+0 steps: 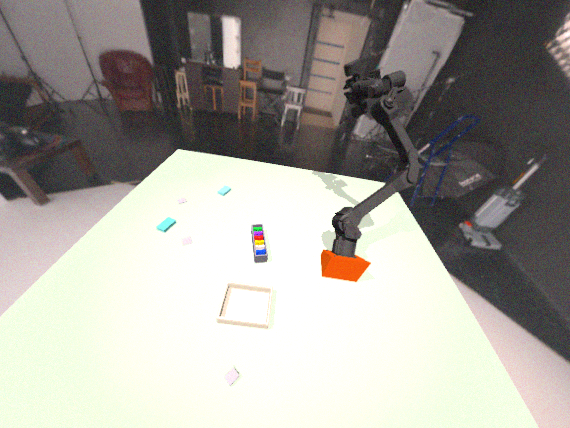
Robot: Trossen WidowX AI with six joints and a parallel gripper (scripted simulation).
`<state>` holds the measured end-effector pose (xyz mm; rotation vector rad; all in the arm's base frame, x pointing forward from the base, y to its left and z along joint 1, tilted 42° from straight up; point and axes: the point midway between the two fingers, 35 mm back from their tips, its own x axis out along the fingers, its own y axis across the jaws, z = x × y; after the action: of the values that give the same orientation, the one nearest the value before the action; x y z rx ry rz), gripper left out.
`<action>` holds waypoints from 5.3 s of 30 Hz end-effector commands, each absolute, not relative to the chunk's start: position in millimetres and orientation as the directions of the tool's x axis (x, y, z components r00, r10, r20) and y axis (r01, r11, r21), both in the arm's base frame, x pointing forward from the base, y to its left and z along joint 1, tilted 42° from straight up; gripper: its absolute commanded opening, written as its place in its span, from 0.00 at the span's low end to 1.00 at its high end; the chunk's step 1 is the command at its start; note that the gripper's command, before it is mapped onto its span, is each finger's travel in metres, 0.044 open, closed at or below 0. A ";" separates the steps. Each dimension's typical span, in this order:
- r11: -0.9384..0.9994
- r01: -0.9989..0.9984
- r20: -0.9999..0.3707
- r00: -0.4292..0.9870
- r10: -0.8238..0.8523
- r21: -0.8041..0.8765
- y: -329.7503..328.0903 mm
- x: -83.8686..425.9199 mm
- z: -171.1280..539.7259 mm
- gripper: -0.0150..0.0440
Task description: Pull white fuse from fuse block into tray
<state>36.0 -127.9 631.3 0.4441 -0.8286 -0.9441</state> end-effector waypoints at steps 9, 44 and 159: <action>0.667 0.688 0.228 0.627 -0.745 0.288 -97.4 222.1 556.6 0.38; 0.754 -0.145 -0.767 0.091 -0.635 -0.641 10.6 306.9 60.0 0.38; 0.730 -0.239 -0.748 -0.026 -0.664 -0.640 -7.1 276.8 14.3 0.25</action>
<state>276.1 -9.3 12.7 -0.7510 1.6025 -0.3957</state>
